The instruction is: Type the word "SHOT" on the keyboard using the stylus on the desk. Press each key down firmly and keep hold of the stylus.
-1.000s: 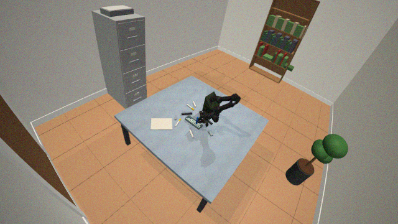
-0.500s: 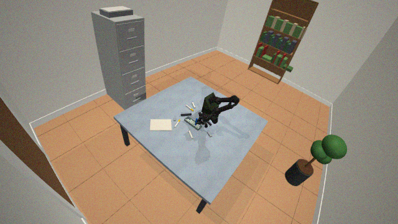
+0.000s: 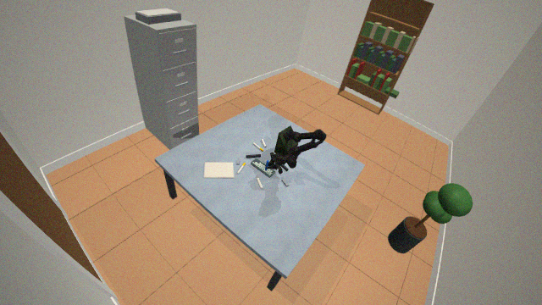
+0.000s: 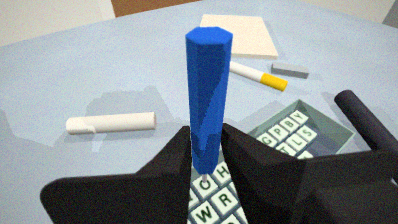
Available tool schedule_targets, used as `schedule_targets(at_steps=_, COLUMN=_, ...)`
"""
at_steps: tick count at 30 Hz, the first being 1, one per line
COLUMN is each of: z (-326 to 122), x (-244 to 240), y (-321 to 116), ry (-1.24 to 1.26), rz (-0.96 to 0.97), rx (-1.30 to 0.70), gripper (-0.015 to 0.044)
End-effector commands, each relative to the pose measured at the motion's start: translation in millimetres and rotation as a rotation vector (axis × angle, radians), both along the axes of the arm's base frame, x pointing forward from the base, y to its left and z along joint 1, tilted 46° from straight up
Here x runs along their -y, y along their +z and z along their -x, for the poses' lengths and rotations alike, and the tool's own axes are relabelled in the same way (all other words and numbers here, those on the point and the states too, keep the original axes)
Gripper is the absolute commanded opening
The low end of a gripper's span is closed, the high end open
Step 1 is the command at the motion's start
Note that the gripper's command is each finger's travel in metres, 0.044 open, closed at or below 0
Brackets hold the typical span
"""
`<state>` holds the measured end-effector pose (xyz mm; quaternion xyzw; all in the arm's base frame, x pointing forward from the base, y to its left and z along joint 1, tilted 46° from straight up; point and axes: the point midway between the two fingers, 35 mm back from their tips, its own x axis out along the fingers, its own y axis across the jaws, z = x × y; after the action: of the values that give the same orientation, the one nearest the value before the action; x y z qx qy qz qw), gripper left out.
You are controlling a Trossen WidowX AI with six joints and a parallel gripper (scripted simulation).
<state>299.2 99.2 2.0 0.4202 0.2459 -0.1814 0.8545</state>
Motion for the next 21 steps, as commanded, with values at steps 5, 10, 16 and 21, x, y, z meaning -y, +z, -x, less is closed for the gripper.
schedule_targets(at_steps=5, z=0, x=14, y=16, ry=0.001, rz=-0.001, rx=0.005, gripper=0.0081)
schedule_targets(at_steps=10, z=1, x=23, y=24, ry=0.002, rz=0.000, rx=0.006, gripper=0.0081)
schedule_targets(at_steps=16, z=1, x=23, y=24, ry=0.002, rz=0.000, rx=0.006, gripper=0.0081)
schedule_targets(at_steps=21, z=0, x=22, y=23, ry=-0.003, rz=-0.001, rx=0.005, gripper=0.0064)
